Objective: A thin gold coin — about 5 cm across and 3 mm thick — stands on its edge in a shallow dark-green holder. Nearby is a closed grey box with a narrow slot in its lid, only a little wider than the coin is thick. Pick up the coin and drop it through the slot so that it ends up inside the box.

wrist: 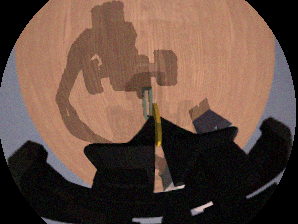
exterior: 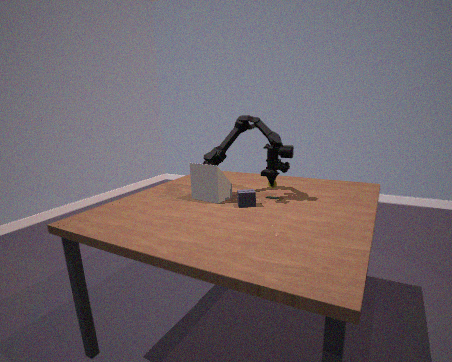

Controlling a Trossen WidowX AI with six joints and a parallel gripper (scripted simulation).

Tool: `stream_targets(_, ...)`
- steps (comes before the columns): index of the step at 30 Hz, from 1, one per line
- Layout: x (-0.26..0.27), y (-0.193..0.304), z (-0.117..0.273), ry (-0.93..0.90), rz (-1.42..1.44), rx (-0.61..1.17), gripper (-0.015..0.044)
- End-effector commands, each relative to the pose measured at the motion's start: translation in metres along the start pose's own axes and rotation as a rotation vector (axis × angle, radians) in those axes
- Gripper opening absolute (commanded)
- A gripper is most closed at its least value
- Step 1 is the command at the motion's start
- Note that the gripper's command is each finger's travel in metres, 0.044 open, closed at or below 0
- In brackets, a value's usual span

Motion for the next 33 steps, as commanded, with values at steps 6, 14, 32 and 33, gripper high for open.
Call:
stream_targets(6,0.003,0.000,0.026,-0.005,0.008,-0.011,0.0000)
stream_targets(14,0.004,0.002,0.037,-0.006,0.029,-0.011,0.0000)
stream_targets(32,0.004,0.004,0.038,-0.003,0.573,-0.013,0.0000)
stream_targets(33,0.004,0.004,0.038,-0.003,0.573,-0.013,0.0000)
Point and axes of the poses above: the point midway between the two fingers, 35 mm back from their tips, its own z axis back along the fingers, its own x axis across the jaws, y = z × x, the point moved 3 cm from there along z, back along the fingers, and after that the axes turned 10 degrees about z, right-handed, at the moved point
